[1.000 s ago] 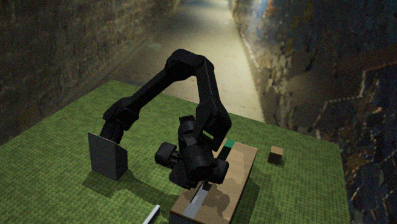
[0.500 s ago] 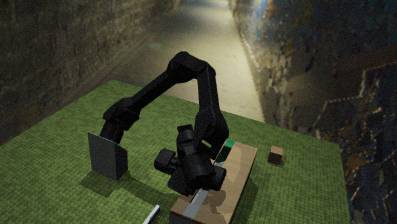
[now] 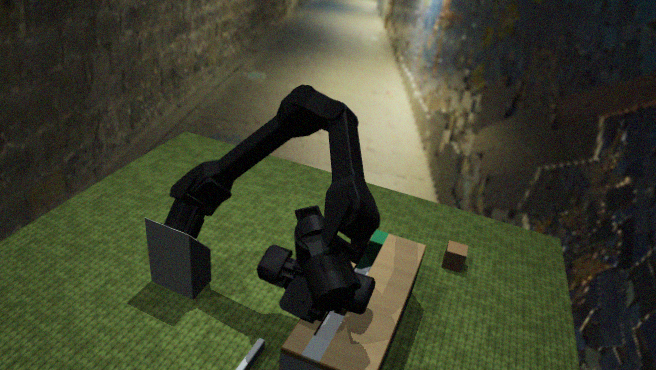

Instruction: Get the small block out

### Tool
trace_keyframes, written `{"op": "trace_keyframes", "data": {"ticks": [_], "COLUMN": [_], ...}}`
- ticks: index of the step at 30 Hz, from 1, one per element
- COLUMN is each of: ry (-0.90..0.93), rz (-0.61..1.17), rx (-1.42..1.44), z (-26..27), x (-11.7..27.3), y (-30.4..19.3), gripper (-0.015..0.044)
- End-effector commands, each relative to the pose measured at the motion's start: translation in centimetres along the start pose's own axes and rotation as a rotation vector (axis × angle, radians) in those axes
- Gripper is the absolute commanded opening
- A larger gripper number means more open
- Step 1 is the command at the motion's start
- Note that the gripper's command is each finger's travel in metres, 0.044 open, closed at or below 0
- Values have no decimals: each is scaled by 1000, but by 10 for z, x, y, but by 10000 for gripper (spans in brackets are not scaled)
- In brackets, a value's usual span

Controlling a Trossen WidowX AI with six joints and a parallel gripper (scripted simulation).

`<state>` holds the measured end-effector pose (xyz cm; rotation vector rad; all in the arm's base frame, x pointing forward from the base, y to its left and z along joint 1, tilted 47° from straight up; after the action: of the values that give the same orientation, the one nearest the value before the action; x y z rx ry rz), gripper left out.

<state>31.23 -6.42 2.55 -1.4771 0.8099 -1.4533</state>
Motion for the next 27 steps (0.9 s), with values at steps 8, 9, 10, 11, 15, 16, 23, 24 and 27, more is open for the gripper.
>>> {"op": "trace_keyframes", "data": {"ticks": [8,9,10,11,15,16,23,24,27], "ry": [4,4,4,4,4,4,4,4,4], "rz": [3,3,3,3,3,3,4,4,4], "rx": [-7,-7,-7,-7,-7,-7,-8,-8,-8], "z": [1,1,1,1,2,2,3,3,3], "x": [-6,-6,-7,-7,-9,-10,-13,-14,-16], "y": [-16,-18,-19,-20,-26,-28,-38,-40,-44], "gripper": [400,400,400,400,400,400,400,400,400]}}
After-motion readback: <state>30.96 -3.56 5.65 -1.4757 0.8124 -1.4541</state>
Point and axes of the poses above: the point midway between the two fingers, 35 mm back from their tips, its own x axis back along the fingers, its own z axis across the jaws, y = z × x, the point moved 9 cm from there along x, back along the fingers, and after that the axes turned 4 degrees about x, right-handed, at the moved point
